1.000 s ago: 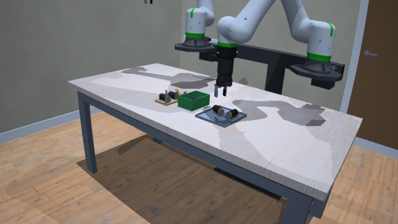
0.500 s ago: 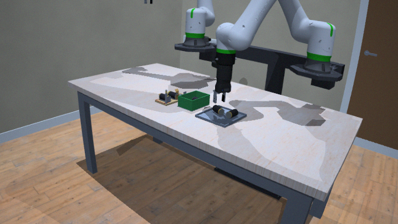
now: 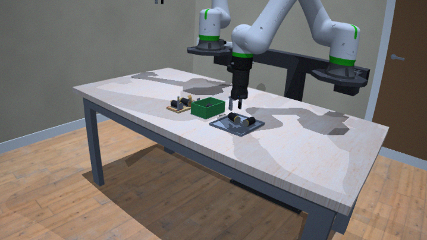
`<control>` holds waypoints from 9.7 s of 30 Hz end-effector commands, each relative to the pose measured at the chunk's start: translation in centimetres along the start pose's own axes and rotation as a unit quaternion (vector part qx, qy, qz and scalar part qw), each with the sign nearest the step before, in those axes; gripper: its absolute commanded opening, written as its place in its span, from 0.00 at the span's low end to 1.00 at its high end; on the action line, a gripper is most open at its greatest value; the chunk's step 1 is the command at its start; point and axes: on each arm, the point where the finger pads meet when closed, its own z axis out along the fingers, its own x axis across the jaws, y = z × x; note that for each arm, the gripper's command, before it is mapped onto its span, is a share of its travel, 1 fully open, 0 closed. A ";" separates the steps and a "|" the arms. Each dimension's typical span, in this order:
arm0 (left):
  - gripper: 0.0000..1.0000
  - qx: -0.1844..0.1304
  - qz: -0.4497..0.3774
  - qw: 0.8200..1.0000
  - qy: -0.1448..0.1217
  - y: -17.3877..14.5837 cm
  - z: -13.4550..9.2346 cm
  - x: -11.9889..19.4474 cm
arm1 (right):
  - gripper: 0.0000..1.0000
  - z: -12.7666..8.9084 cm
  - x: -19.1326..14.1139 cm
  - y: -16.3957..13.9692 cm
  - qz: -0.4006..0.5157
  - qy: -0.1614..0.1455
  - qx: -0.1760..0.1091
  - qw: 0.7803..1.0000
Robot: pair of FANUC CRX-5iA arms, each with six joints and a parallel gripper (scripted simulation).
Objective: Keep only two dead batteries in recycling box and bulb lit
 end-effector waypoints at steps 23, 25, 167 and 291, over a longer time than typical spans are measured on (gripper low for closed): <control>0.90 0.000 0.000 1.000 -0.001 0.0 3.4 -0.1 | 1.00 -0.1 0.0 0.0 0.000 0.000 -0.001 1.000; 0.90 0.000 0.000 1.000 -0.001 0.0 3.5 -0.1 | 1.00 -0.1 0.0 0.0 0.000 0.000 -0.001 1.000; 0.57 0.001 -0.193 0.981 -0.001 -29.1 -8.1 -7.2 | 1.00 -0.1 0.0 0.0 0.000 0.000 -0.001 1.000; 0.57 0.001 -0.193 0.981 -0.001 -30.1 0.4 -7.4 | 1.00 -0.1 0.0 0.0 0.000 0.000 -0.001 1.000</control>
